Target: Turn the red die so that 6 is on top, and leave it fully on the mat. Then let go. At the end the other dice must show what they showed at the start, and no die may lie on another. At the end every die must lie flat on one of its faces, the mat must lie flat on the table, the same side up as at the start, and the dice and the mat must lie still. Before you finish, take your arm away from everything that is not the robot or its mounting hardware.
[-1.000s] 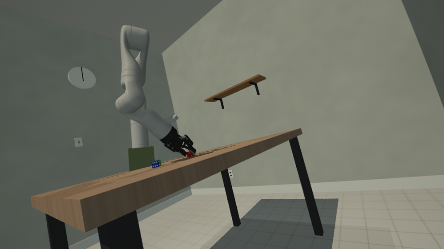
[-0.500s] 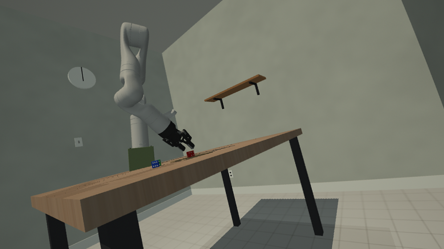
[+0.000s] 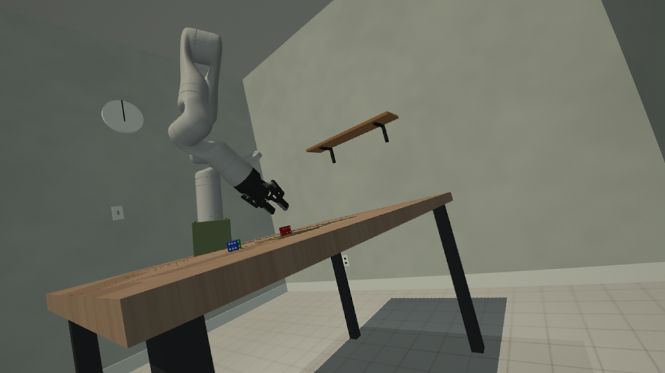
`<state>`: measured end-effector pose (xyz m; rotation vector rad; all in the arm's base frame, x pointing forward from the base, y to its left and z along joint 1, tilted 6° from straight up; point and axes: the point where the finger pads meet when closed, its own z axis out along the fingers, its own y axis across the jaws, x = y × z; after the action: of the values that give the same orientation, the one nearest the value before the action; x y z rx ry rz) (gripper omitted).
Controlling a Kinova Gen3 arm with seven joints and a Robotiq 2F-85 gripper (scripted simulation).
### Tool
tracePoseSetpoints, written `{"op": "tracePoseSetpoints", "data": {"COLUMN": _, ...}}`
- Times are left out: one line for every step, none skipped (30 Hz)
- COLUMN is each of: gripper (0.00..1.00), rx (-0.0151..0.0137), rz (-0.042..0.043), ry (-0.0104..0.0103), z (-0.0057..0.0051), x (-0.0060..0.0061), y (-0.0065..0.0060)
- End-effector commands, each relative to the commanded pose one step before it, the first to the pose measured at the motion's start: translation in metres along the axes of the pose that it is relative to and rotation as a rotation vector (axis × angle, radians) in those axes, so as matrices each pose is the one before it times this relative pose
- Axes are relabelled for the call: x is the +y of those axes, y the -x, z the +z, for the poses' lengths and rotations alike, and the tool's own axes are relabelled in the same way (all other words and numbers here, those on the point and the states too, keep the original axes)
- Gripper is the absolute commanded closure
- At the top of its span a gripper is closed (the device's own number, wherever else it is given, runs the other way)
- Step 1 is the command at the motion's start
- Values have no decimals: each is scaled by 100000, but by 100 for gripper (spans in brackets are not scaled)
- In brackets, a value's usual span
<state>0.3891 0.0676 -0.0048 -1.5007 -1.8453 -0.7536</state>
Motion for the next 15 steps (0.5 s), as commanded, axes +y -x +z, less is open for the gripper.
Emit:
{"op": "tracePoseSetpoints", "data": {"gripper": 39, "rx": -454, "rz": -814, "ry": 631, "z": -515, "x": 299, "y": -405}}
{"op": "tracePoseSetpoints", "data": {"gripper": 39, "rx": 0, "rz": 0, "ry": 0, "z": -31, "x": 0, "y": -32}}
{"op": "tracePoseSetpoints", "data": {"gripper": 39, "rx": 0, "rz": 0, "ry": 0, "z": 0, "x": 0, "y": 0}}
{"op": "tracePoseSetpoints", "data": {"gripper": 39, "rx": 0, "rz": 0, "ry": 0, "z": 0, "x": 0, "y": 0}}
{"op": "tracePoseSetpoints", "data": {"gripper": 39, "rx": 0, "rz": 0, "ry": 0, "z": -17, "x": 0, "y": -17}}
{"op": "tracePoseSetpoints", "data": {"gripper": 39, "rx": 0, "rz": 0, "ry": 0, "z": -7, "x": 0, "y": -7}}
{"op": "tracePoseSetpoints", "data": {"gripper": 39, "rx": 0, "rz": 0, "ry": 0, "z": -1, "x": 0, "y": -1}}
{"op": "tracePoseSetpoints", "data": {"gripper": 39, "rx": -21, "rz": 1, "ry": -3, "z": 1, "x": 0, "y": 0}}
{"op": "tracePoseSetpoints", "data": {"gripper": 39, "rx": -133, "rz": 8, "ry": -17, "z": 5, "x": -1, "y": -1}}
{"op": "tracePoseSetpoints", "data": {"gripper": 39, "rx": -330, "rz": 19, "ry": -42, "z": 12, "x": -2, "y": -3}}
{"op": "tracePoseSetpoints", "data": {"gripper": 39, "rx": -582, "rz": 33, "ry": -72, "z": 20, "x": -4, "y": -6}}
{"op": "tracePoseSetpoints", "data": {"gripper": 39, "rx": -863, "rz": 46, "ry": -101, "z": 28, "x": -5, "y": -9}}
{"op": "tracePoseSetpoints", "data": {"gripper": 39, "rx": -1152, "rz": 56, "ry": -123, "z": 35, "x": -7, "y": -12}}
{"op": "tracePoseSetpoints", "data": {"gripper": 39, "rx": -1428, "rz": 61, "ry": -135, "z": 38, "x": -8, "y": -16}}
{"op": "tracePoseSetpoints", "data": {"gripper": 39, "rx": -1674, "rz": 60, "ry": -132, "z": 37, "x": -8, "y": -19}}
